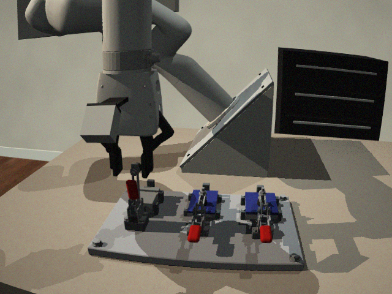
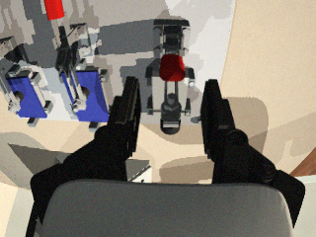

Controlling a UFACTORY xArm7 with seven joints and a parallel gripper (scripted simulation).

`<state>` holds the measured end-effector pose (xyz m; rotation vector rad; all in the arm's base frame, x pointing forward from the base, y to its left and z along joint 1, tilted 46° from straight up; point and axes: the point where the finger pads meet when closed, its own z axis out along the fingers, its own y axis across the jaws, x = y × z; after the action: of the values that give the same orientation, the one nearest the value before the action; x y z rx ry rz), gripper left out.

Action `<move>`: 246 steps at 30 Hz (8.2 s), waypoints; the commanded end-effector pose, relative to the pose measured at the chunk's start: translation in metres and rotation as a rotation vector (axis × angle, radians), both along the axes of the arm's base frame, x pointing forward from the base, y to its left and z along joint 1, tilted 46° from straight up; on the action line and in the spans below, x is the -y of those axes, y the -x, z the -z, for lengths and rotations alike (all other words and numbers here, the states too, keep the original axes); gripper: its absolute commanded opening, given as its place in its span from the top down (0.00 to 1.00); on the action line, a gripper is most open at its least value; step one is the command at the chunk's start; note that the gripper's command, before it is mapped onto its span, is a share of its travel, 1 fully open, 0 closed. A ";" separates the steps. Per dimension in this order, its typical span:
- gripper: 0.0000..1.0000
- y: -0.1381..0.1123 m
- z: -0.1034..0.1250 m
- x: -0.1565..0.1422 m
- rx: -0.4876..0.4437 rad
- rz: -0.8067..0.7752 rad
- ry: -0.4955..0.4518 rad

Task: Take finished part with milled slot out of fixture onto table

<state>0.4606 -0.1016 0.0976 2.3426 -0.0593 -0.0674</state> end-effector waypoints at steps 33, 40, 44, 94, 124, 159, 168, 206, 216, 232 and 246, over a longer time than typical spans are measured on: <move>0.00 -0.001 0.004 0.003 0.003 -0.003 -0.001; 0.00 0.000 0.005 0.005 0.003 -0.003 -0.001; 0.00 0.000 0.005 0.005 0.003 -0.003 -0.001; 0.00 0.078 0.003 0.000 0.003 -0.003 -0.001; 0.00 0.081 0.034 0.033 0.003 -0.003 -0.001; 0.00 0.080 0.038 0.036 0.003 -0.003 -0.001; 0.00 0.080 0.038 0.036 0.003 -0.003 -0.001; 0.00 0.080 0.049 0.047 0.003 -0.003 -0.001; 0.00 0.081 0.058 0.057 0.003 -0.003 -0.001; 0.00 0.082 0.063 0.062 0.003 -0.003 -0.001; 1.00 0.082 0.063 0.062 0.003 -0.003 -0.001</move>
<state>0.3774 -0.1645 0.0340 2.3429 -0.0598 -0.0677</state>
